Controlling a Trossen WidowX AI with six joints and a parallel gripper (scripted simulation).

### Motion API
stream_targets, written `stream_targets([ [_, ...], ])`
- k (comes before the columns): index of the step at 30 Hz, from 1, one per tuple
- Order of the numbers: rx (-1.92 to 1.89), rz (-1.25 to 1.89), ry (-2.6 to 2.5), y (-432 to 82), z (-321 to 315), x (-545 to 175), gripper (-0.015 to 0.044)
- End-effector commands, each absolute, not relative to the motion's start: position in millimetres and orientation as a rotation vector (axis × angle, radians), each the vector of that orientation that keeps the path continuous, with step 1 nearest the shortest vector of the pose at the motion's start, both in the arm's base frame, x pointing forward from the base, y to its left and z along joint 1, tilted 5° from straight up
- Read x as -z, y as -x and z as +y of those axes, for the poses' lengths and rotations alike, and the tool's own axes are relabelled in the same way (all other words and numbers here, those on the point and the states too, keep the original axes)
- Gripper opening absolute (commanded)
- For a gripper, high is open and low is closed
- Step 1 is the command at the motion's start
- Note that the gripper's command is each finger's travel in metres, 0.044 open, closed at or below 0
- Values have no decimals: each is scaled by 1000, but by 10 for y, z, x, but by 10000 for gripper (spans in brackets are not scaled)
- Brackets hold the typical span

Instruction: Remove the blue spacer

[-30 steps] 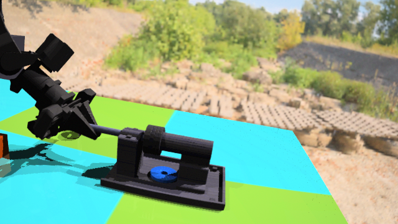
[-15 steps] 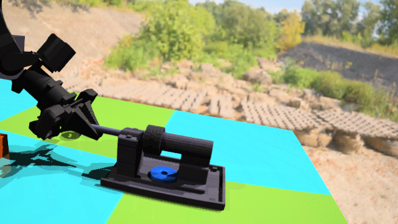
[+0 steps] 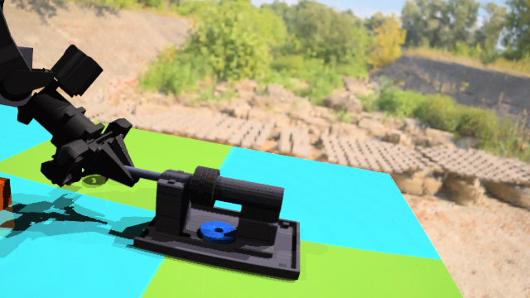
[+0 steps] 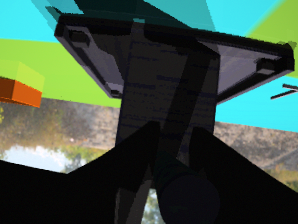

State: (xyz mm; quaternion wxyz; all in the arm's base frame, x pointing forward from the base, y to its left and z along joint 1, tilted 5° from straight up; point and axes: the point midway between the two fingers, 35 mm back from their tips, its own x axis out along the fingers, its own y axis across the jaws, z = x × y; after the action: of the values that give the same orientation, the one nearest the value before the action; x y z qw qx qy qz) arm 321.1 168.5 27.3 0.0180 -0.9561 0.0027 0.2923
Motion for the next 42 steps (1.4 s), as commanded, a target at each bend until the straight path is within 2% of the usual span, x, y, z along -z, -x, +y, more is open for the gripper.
stream_targets([
  [1,-906,10,2973,-3237,1682,-278,0],
  [42,-904,10,2973,-3350,1680,-272,0],
])
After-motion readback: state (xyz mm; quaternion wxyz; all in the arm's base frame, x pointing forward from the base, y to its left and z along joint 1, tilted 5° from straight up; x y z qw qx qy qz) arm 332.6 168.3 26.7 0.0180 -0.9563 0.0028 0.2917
